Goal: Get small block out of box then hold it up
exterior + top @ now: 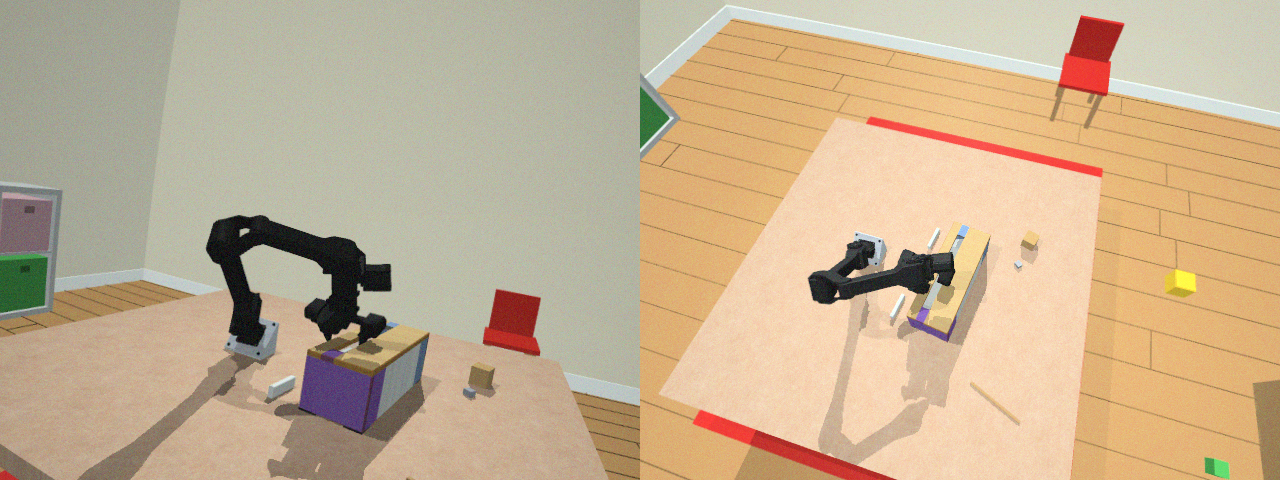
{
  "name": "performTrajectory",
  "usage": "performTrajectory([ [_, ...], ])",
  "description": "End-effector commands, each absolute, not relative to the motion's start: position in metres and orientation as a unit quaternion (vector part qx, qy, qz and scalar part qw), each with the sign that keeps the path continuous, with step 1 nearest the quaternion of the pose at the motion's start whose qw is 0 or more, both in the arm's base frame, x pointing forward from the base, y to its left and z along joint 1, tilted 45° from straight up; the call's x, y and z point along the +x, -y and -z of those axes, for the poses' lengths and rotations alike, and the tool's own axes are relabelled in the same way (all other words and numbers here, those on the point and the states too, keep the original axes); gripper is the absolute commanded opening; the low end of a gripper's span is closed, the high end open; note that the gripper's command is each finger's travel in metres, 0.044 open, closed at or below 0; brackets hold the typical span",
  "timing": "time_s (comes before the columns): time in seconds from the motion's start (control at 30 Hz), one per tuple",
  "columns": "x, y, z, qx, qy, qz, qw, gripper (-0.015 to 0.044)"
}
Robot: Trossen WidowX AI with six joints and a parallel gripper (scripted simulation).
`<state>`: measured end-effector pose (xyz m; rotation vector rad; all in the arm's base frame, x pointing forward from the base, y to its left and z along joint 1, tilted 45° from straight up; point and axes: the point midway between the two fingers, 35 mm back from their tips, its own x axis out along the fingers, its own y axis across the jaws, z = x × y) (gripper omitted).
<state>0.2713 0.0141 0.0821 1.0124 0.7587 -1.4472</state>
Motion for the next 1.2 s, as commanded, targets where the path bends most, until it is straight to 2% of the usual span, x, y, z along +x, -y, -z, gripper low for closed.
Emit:
performTrajectory([
  [0.0, 0.272, -0.021, -0.074, 0.432, -0.325, 0.619, 0.570, 0.0400],
  [0.73, 0.280, -0.052, -0.043, 0.433, -0.325, 0.618, 0.570, 0.0400],
  [1.17, 0.281, -0.043, -0.052, 0.432, -0.325, 0.618, 0.570, 0.0400],
])
